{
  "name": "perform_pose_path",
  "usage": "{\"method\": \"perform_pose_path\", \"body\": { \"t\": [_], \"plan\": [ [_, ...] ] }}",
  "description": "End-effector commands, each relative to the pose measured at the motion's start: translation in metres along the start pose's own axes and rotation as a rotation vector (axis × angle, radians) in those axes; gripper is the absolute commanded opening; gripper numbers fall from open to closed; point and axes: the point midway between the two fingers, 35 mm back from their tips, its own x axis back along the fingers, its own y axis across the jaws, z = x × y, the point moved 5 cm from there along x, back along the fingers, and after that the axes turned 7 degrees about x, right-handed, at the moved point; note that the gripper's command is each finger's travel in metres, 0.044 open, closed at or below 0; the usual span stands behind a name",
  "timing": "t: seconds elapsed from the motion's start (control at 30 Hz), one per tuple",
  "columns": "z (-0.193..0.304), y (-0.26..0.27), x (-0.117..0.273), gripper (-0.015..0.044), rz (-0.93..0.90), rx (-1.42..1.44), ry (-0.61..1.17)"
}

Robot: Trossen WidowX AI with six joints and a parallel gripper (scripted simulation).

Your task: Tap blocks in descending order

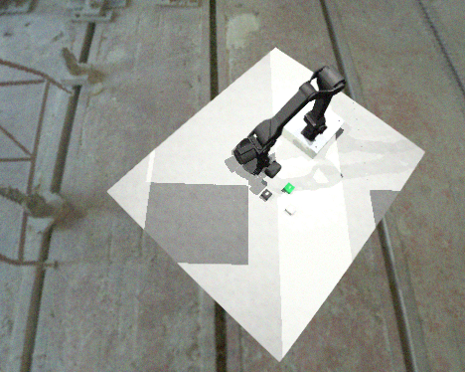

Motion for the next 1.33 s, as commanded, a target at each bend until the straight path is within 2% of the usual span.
{"method": "perform_pose_path", "body": {
  "t": [0.0,0.2,0.3,0.4,0.5,0.67,0.87,1.13,1.3],
  "plan": [
    [0.001,0.001,-0.007,0.0020,-0.002,0.001,0.006],
    [0.002,0.001,-0.008,0.0020,-0.002,0.001,0.006],
    [0.001,0.000,0.019,0.0020,-0.002,0.001,0.006],
    [0.001,0.001,0.022,0.0020,-0.002,0.001,0.006],
    [-0.010,0.018,0.028,0.0099,-0.003,0.004,-0.002],
    [-0.036,0.084,0.049,0.0230,-0.015,0.018,-0.029],
    [-0.043,0.165,0.073,0.0387,-0.027,0.015,-0.021],
    [-0.014,0.267,0.104,0.0400,-0.024,0.001,0.003],
    [-0.010,0.275,0.107,0.0400,-0.024,0.000,0.005]
  ]
}}
